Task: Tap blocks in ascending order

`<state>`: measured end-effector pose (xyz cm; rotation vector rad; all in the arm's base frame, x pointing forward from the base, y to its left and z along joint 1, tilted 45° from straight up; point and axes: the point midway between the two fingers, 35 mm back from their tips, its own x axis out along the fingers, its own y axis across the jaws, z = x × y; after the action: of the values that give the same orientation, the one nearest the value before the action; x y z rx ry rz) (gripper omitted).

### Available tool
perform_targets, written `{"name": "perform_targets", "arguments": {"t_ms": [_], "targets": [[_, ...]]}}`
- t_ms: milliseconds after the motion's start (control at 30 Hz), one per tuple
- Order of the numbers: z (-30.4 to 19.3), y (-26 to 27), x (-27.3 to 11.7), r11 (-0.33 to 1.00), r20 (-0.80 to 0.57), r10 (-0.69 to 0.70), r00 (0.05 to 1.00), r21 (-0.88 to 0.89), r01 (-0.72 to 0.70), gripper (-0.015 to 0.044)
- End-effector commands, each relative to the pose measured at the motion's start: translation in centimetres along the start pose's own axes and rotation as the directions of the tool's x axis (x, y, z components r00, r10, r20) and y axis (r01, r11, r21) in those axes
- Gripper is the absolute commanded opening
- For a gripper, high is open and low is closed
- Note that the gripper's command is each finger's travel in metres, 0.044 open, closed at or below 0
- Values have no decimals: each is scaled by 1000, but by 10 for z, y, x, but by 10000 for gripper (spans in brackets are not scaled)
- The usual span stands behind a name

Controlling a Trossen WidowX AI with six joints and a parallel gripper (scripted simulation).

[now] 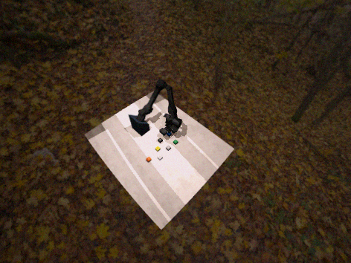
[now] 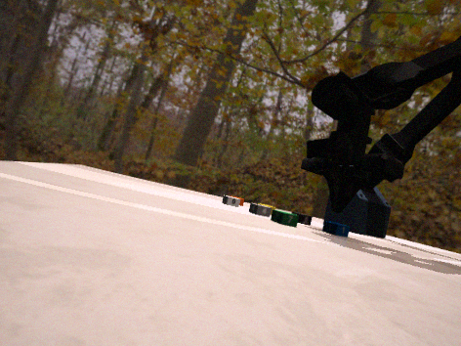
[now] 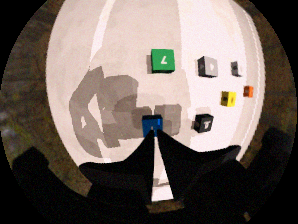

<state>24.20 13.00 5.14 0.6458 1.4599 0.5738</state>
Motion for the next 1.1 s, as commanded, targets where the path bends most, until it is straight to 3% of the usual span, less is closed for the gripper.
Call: {"name": "perform_targets", "arguments": {"t_ms": [0, 533, 667, 833, 1067], "targets": [[-3, -2, 8, 1000, -7, 2, 1000, 11, -2, 20], [-3, -1, 24, 1000, -7, 4, 1000, 11, -3, 20], [-3, -1, -4, 1000, -7, 3, 1000, 10, -3, 20], [-2, -2, -8, 1000, -7, 1, 1000, 11, -1, 20], [-2, -2, -87, 1000, -7, -1, 1000, 11, 1, 20]]}}
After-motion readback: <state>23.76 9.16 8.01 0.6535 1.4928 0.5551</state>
